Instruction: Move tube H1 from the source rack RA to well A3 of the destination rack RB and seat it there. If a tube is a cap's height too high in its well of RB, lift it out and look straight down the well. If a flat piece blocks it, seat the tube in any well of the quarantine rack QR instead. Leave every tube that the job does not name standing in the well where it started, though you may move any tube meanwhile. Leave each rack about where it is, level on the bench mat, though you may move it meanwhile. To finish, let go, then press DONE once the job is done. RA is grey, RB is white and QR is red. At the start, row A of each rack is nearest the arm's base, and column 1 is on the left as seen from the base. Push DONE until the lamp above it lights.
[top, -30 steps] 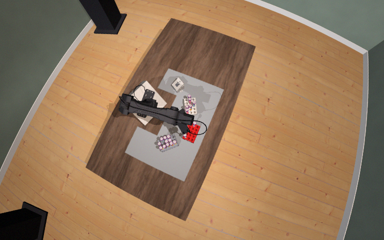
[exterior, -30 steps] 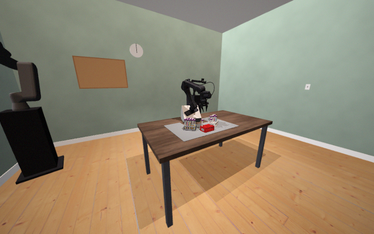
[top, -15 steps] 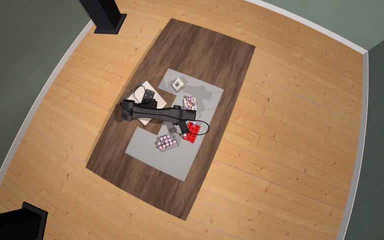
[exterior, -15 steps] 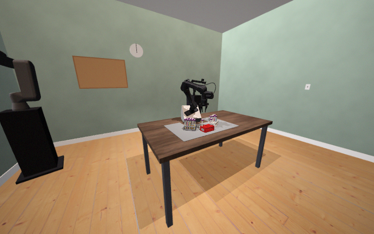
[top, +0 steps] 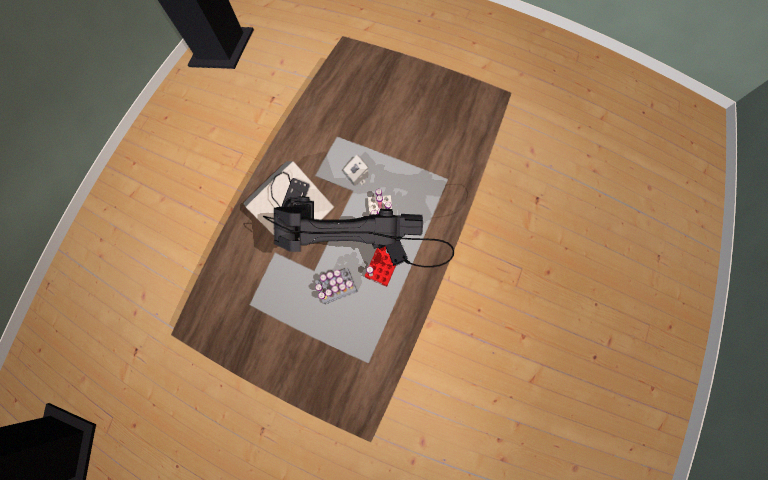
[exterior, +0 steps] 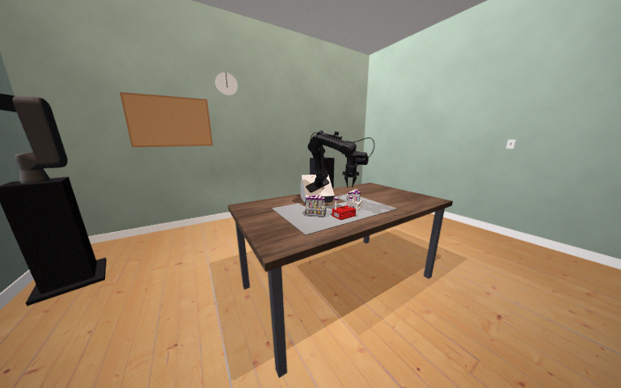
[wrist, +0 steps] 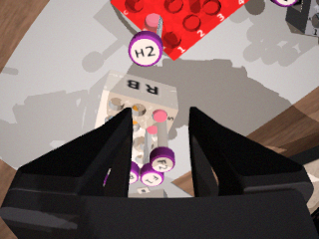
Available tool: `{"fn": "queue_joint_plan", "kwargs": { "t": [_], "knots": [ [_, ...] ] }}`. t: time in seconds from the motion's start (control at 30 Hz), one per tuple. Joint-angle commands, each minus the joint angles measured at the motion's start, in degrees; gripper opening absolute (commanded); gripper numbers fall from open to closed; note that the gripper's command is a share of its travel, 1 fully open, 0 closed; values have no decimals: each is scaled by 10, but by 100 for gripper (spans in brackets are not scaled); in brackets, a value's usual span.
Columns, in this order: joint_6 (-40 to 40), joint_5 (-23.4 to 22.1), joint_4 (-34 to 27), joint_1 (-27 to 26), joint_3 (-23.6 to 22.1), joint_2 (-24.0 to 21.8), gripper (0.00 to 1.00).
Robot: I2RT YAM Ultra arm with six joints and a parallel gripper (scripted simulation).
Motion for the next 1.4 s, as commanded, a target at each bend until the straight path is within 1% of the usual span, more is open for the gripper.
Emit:
{"fn": "queue_joint_plan", "kwargs": {
  "t": [0.0,0.1,0.17,0.2,0.23,0.33,0.4,0.43,0.5,0.6,0.63,0.67,0.73,0.83,1.07,1.13,1.17,1.2,1.23,1.37],
  "knots": [
    [17,15,-9,12,29,11,30],
    [25,19,-16,19,66,44,30],
    [26,19,-19,19,71,48,30],
    [26,19,-20,19,71,47,30],
    [26,19,-20,18,69,25,30],
    [26,19,-20,18,62,21,30],
    [26,19,-21,18,41,19,30],
    [26,19,-21,18,38,18,30],
    [26,19,-21,18,53,15,30],
    [27,19,-17,19,54,14,30],
    [27,19,-10,19,36,14,30],
    [24,19,-3,17,30,13,30],
    [13,16,6,2,22,12,30],
    [5,4,21,-7,10,12,30],
    [-12,-4,53,-23,-10,17,30],
    [-12,-4,53,-23,-10,17,30],
    [-14,-1,57,-21,9,15,30],
    [-16,-4,62,-27,-11,17,30],
    [-18,-6,67,-30,-19,18,30],
    [-26,-12,88,-39,-35,24,30]
  ]
}}
